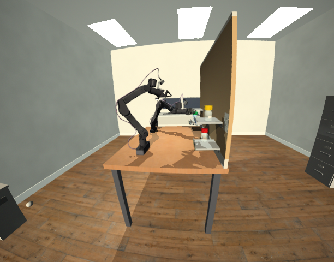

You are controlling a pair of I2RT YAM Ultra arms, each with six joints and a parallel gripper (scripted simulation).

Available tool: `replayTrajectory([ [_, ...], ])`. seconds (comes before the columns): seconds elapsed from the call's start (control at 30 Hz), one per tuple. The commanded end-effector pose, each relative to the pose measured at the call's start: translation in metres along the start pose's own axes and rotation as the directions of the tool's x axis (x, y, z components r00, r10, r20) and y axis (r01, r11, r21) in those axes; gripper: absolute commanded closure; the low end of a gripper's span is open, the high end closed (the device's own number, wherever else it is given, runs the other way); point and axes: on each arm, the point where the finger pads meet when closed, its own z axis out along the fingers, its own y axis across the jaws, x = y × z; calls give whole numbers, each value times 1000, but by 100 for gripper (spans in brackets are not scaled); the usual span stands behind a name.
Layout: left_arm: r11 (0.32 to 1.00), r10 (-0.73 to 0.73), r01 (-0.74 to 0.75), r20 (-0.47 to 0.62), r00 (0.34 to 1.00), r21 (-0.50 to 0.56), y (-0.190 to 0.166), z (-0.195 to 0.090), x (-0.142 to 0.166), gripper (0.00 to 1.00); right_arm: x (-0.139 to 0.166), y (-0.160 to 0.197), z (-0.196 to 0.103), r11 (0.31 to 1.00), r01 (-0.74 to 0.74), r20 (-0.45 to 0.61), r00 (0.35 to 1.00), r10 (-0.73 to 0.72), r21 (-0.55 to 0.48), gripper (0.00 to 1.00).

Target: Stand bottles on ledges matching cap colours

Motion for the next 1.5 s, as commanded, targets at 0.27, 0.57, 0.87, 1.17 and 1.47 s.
replayTrajectory([
  [0.27, 1000, -12, 12, 63, 998, 5, 0, -19, -28, 11, -11, 1, -4, 1000, -1, 25, 1000, 1, -1, 0],
  [0.57, 1000, -12, 12, 62, 998, 3, -4, -47, -27, 11, -11, 1, -4, 1000, -1, 25, 1000, 1, -1, 0],
  [0.87, 1000, -14, 14, 59, 998, 3, -3, -112, -25, 11, -11, 1, -4, 1000, -1, 25, 1000, 1, -1, 0],
  [1.17, 1000, -13, 13, 34, 999, 1, 2, -115, -17, 11, -23, -3, 1, 1000, -9, 72, 997, 7, 24, 0],
  [1.47, 999, 24, -25, -46, 999, -29, 57, -142, -23, 11, -43, -23, 60, 982, -60, 239, 971, 16, 178, 0],
])
